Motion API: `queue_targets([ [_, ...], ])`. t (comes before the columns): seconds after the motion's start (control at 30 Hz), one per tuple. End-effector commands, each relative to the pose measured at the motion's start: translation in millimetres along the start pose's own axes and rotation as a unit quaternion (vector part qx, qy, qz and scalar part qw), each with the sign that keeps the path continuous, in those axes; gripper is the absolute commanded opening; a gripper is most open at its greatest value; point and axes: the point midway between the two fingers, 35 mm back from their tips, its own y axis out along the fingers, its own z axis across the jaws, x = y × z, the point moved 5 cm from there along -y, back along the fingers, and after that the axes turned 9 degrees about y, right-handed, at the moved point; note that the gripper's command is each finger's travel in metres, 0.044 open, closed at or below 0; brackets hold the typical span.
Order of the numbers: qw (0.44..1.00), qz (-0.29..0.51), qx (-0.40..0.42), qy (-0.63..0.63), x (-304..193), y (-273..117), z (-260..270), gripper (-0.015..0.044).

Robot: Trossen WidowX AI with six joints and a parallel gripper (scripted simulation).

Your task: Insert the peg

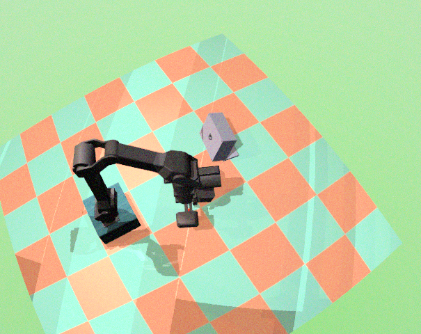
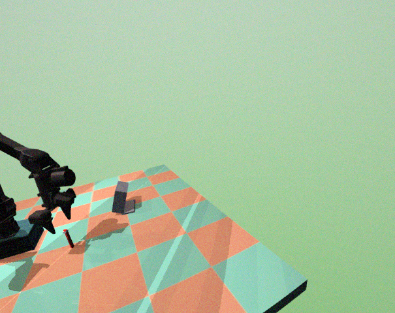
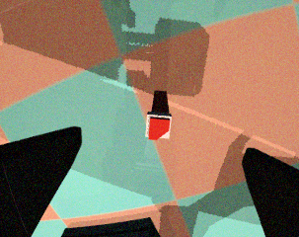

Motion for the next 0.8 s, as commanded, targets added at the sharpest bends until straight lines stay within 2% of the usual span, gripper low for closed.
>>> queue_targets([
  [0.0, 1.000, 0.001, 0.004, -0.016, 0.7, -1.3, 3.2, 0.0440],
  [0.77, 1.000, 0.001, 0.004, -0.016, 2.5, 32.4, 3.8, 0.0440],
])
